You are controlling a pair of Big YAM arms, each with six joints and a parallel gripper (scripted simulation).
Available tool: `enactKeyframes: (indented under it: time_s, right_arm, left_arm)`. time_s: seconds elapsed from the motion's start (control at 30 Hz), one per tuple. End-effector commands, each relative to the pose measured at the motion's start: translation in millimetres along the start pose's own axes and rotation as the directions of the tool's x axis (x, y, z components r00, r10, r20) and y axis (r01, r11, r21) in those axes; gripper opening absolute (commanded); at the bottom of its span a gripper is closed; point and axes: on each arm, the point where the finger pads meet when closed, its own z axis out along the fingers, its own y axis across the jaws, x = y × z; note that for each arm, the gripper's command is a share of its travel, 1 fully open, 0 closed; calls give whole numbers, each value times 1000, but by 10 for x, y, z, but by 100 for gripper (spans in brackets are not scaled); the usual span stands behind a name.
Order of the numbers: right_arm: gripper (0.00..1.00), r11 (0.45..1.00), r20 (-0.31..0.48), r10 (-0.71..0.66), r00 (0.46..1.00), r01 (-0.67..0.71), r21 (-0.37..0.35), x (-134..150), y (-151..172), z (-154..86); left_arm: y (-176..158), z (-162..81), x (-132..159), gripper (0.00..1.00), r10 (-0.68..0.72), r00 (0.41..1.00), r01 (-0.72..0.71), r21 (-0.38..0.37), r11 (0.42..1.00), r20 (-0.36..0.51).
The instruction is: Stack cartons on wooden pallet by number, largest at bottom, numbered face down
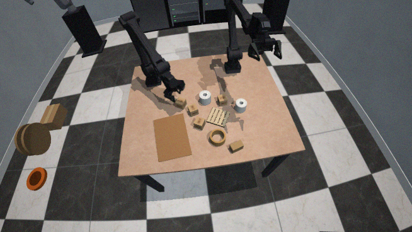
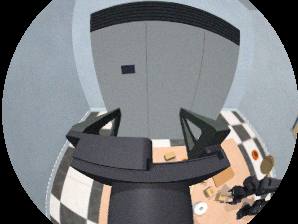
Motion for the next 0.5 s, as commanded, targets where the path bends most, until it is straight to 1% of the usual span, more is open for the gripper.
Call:
enactKeyframes:
  time_s: [0.0, 0.2, 0.23, 0.47]
  right_arm:
    - [79, 999, 48, -33, 998, 32, 20, -325, -96, -74]
    - [79, 999, 48, -33, 998, 32, 21, -411, -130, 17]
    - [79, 1000, 26, -30, 999, 29, 11, -295, -89, 104]
    - [79, 999, 26, -32, 999, 32, 10, -299, -80, 180]
  left_arm:
    - [-43, 21, -221, 100, -10, 999, 9, 9, 1000, 32]
    - [-43, 21, -221, 100, -10, 999, 9, 9, 1000, 32]
    - [-43, 21, -221, 100, -10, 999, 9, 9, 1000, 32]
    - [-43, 21, -221, 100, -10, 999, 9, 9, 1000, 32]
